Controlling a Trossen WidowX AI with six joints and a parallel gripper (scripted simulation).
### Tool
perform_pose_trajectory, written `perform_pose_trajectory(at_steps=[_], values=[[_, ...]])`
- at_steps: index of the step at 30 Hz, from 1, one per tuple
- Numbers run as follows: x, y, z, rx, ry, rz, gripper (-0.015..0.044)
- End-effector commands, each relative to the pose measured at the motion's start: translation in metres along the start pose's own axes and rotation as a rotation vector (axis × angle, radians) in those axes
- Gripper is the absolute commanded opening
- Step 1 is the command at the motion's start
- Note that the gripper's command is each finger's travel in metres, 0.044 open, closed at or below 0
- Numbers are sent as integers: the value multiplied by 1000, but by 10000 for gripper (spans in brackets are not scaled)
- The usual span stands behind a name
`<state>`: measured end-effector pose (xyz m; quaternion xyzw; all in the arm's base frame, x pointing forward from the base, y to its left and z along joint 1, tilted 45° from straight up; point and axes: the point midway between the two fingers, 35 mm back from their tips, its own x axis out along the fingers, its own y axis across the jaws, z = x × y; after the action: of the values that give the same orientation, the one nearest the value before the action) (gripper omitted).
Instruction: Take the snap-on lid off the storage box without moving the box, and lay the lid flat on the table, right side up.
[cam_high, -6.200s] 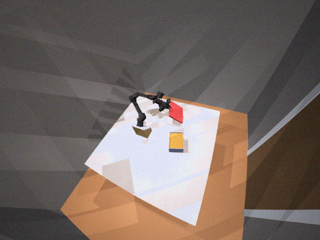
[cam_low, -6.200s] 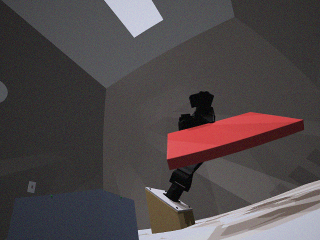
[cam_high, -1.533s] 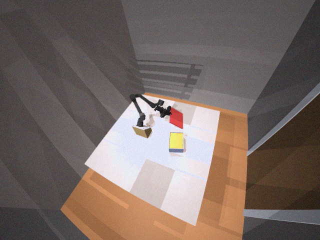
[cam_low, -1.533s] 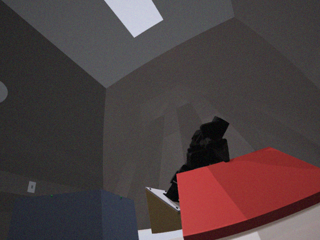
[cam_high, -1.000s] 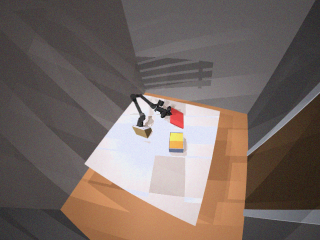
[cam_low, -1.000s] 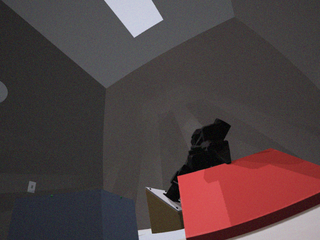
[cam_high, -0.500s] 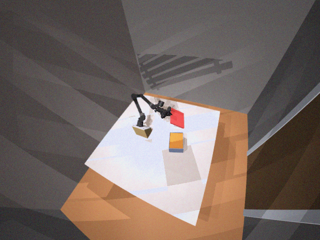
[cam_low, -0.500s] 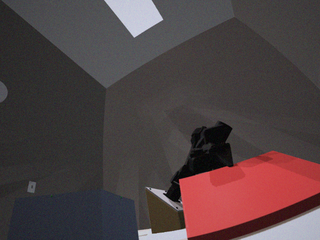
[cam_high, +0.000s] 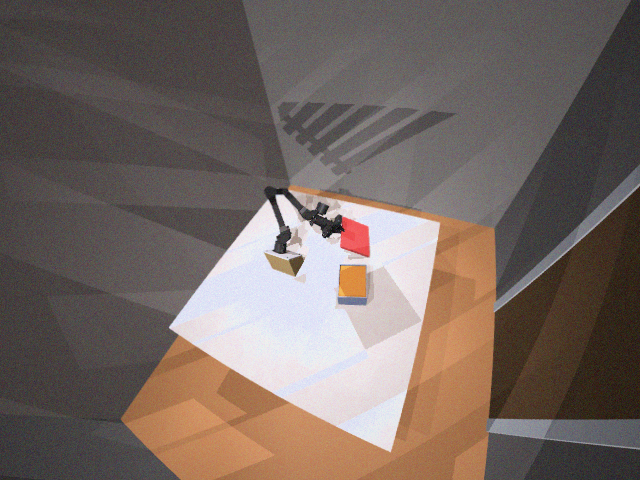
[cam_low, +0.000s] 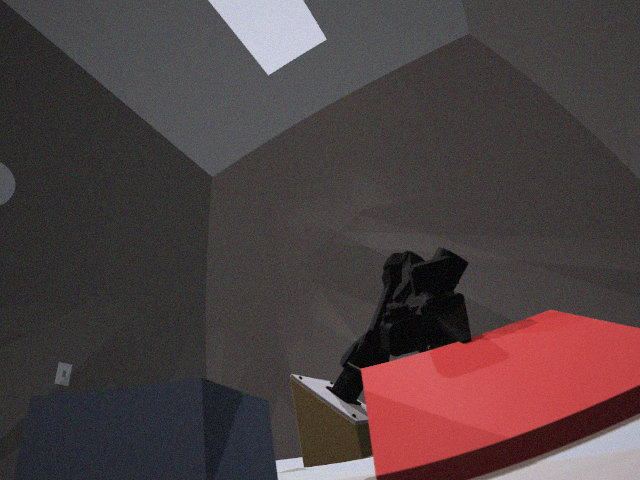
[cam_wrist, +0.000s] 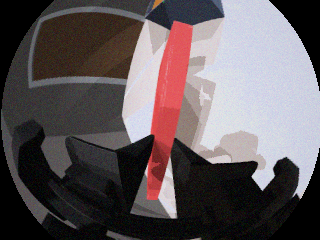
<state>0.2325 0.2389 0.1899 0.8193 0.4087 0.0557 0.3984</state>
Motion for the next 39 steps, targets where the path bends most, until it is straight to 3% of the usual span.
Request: perform_pose_trajectory(at_steps=[1,33,39], values=[[6,-15,5,2,-11,-42,0],[21,-36,5,3,-11,-42,0],[17,-24,0,2,-11,-41,157]])
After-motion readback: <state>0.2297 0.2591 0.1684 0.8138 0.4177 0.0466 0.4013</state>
